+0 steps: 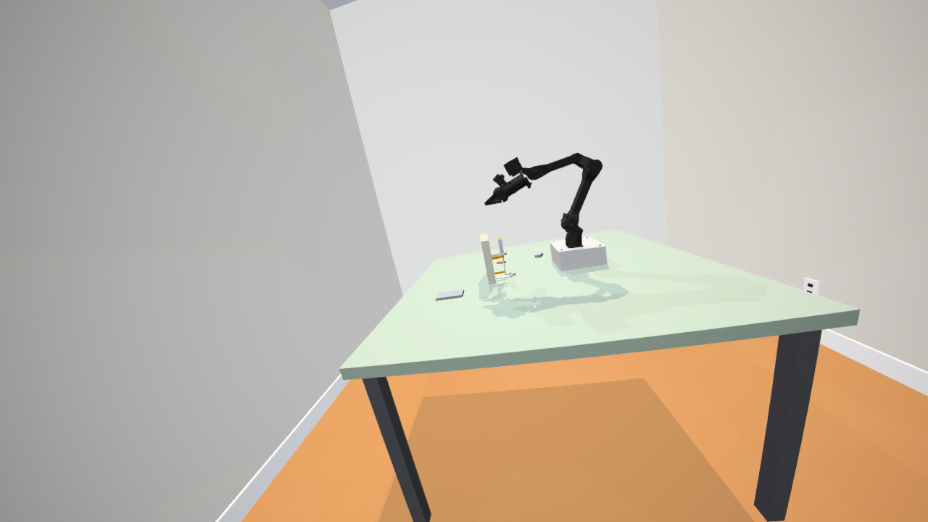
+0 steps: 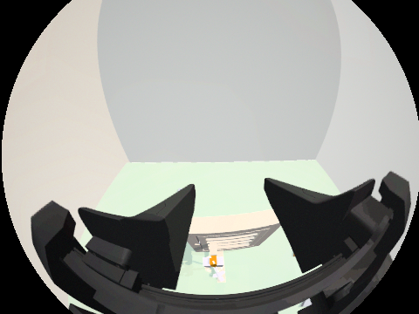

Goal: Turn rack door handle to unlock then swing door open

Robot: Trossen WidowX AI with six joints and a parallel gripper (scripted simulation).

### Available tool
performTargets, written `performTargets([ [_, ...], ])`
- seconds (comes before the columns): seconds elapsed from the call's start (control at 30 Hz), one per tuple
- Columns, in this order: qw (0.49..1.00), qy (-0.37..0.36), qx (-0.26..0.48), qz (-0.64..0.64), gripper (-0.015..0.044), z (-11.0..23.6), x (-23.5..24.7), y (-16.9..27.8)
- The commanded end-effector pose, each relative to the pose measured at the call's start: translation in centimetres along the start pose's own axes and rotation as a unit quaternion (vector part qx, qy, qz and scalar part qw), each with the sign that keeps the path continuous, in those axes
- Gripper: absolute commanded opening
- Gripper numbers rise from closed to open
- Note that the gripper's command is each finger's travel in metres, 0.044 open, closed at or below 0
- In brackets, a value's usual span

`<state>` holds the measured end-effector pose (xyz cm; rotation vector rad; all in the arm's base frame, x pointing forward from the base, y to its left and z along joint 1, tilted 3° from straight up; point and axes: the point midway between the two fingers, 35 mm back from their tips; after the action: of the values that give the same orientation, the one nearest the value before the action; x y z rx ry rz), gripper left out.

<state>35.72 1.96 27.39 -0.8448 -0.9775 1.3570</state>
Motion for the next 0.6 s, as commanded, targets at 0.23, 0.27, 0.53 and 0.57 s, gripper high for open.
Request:
performTargets([
  [0.23,0.989,0.002,0.148,-0.004,0.0290,-2.8,0.4,3.2],
  [0.27,0.987,0.002,0.161,-0.004,0.0290,-2.9,0.4,3.4],
  [0.53,0.964,0.006,0.266,-0.004,0.0290,-4.0,0.7,5.7],
  [0.57,0.960,0.006,0.278,-0.004,0.0290,-4.1,0.7,6.0],
])
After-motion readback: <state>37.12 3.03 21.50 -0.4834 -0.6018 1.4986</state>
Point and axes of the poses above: the point midway between the two fingers, 35 mm back from their tips, its own z axis back along the fingers, its own x axis across the jaws, y = z × x, and after that the axes turned 5 degrees about -z, right-handed
